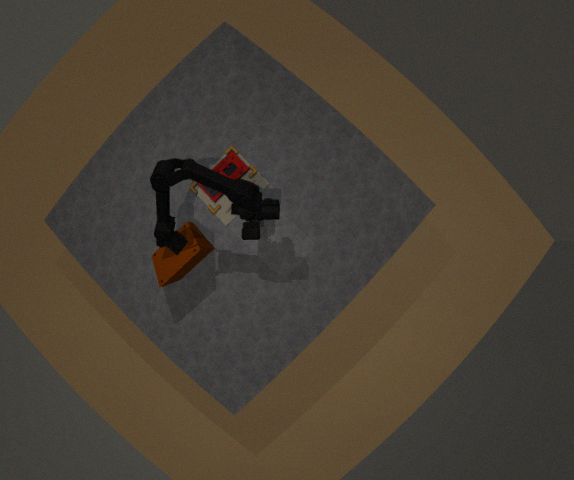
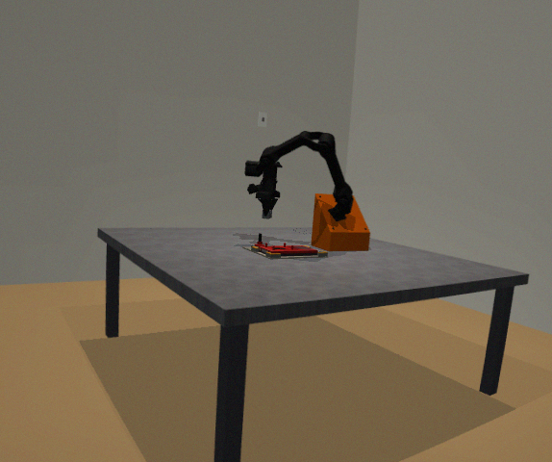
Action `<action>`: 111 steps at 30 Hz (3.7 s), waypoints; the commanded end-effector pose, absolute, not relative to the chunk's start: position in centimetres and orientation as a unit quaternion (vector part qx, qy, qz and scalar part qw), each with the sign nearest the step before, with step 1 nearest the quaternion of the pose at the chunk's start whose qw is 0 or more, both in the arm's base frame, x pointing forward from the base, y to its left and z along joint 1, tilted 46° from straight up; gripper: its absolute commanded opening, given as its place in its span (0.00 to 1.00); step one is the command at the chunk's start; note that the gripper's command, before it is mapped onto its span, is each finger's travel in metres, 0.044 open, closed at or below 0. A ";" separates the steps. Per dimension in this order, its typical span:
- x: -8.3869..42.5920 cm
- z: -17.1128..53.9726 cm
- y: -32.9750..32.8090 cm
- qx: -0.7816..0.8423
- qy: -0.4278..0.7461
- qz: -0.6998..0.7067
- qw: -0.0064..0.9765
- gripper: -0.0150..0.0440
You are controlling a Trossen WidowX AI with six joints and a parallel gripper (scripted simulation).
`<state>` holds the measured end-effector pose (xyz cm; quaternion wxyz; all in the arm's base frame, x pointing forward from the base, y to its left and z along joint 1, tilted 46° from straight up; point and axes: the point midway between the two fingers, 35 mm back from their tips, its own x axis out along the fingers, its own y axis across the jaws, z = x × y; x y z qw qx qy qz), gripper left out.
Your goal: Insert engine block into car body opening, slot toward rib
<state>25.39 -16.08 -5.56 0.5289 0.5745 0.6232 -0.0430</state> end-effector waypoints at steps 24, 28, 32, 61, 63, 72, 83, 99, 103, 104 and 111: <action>25.5 -5.8 -15.8 0.750 0.539 -0.313 0.221 0.25; 25.5 -5.9 -15.8 0.761 0.521 -0.341 0.179 0.25; 25.5 -6.1 -15.6 0.766 0.511 -0.357 0.156 0.25; 26.9 -10.5 -11.3 0.773 0.495 -0.378 0.121 0.25; 27.0 -10.8 -10.9 0.773 0.495 -0.378 0.120 0.25; 27.5 -12.2 -9.5 0.773 0.495 -0.378 0.120 0.25; 28.0 -13.8 -8.0 0.773 0.495 -0.377 0.120 0.25; 28.3 -13.9 -8.2 0.777 0.489 -0.377 0.123 0.61; 28.3 -13.9 -8.2 0.777 0.489 -0.377 0.123 0.79; 28.3 -13.9 -8.2 0.777 0.489 -0.377 0.123 0.83; 28.3 -13.9 -8.2 0.777 0.489 -0.377 0.123 1.00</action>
